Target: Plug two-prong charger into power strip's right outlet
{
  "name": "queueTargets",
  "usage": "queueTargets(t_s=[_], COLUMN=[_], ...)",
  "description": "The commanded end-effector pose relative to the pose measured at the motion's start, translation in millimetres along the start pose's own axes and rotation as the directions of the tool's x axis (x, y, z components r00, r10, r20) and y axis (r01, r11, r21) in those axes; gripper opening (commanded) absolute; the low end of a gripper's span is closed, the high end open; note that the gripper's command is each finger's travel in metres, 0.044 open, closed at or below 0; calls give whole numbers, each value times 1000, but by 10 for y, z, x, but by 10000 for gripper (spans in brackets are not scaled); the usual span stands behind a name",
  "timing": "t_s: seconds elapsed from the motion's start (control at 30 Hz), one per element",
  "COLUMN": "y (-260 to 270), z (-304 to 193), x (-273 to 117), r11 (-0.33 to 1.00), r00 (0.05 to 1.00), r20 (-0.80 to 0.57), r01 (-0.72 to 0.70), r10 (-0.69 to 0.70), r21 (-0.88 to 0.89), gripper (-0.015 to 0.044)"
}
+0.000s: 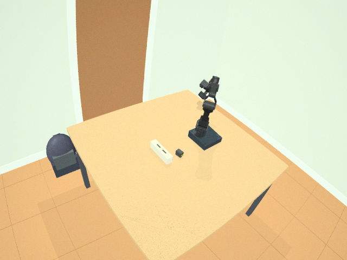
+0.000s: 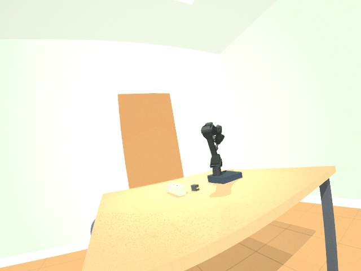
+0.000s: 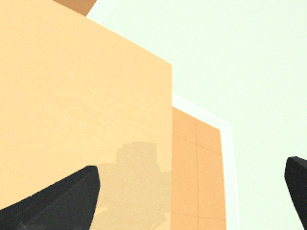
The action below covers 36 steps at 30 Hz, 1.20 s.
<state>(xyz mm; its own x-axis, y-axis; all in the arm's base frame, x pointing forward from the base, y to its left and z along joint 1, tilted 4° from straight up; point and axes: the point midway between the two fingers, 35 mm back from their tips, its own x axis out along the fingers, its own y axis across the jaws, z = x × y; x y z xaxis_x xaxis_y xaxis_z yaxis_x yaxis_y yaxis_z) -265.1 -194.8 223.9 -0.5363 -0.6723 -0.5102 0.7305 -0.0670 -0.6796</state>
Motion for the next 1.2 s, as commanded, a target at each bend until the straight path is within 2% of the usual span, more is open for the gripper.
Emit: queueTargets(t_s=[0.0, 0.03, 1.17], y=[4, 17, 1018], z=[5, 18, 838], x=[2, 9, 202], r11=[1000, 1000, 918], r00=[1000, 1000, 941], r20=[1, 3, 124], r01=[-2, -6, -268], r10=[2, 6, 314], r21=[-1, -5, -292], gripper=[426, 440, 440])
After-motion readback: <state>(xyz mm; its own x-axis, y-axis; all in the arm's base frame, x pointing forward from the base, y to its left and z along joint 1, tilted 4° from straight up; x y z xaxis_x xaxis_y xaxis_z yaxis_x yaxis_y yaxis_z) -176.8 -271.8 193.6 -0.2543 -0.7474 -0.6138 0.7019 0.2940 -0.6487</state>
